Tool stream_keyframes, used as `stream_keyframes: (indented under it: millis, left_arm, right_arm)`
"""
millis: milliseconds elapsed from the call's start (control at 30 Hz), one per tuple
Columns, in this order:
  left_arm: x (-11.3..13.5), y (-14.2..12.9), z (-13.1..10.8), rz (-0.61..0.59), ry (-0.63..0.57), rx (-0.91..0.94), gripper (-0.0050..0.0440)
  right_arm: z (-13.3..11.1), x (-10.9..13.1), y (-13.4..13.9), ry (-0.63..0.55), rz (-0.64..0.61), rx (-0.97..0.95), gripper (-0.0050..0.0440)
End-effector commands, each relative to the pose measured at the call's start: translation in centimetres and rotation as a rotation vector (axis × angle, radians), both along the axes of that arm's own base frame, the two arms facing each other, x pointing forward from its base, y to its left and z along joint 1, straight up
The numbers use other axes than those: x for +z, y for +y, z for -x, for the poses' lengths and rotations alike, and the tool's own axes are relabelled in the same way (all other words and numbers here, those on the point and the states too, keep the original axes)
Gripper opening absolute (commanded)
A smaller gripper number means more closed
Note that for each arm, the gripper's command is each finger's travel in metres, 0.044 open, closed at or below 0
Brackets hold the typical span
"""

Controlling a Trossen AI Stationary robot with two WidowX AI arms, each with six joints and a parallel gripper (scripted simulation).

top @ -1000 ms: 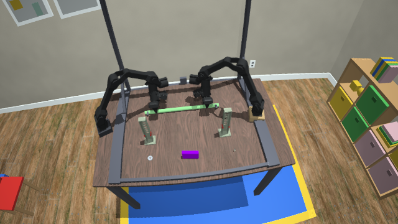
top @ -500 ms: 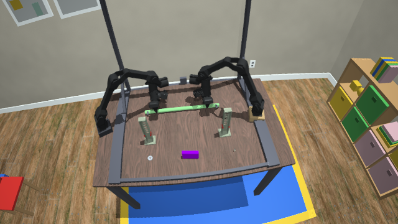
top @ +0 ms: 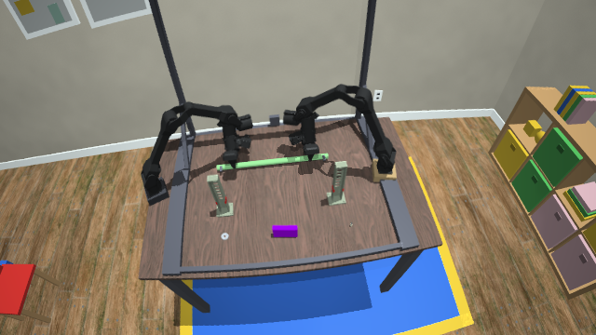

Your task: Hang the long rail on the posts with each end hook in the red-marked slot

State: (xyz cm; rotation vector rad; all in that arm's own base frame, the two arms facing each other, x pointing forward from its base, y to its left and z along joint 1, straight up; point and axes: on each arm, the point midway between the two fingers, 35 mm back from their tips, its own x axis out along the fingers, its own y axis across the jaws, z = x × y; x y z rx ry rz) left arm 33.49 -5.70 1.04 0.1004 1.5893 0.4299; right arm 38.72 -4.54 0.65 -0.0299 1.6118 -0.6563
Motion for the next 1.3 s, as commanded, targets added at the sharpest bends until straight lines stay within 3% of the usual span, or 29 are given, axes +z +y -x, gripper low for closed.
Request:
stream_keyframes:
  millis: [0,433,967,1267]
  left_arm:
    - [1.7,-0.2,-0.4,0.010,-0.036,0.000,-0.0050]
    - [1.9,-0.2,-0.4,0.010,-0.036,0.000,-0.0050]
    - [6.2,-0.6,-0.4,-0.087,-0.019,0.002,-0.0050]
    - [6.4,-0.6,-0.4,-0.089,-0.019,0.002,-0.0050]
  right_arm:
    - [-0.4,1.9,0.1,-0.036,-0.002,0.002,-0.0050]
    - [-0.4,2.0,0.1,-0.036,-0.002,0.002,-0.0050]
    - [-0.4,6.3,0.3,0.005,0.086,0.002,-0.0050]
    - [-0.4,6.7,0.3,0.006,0.089,0.002,-0.0050]
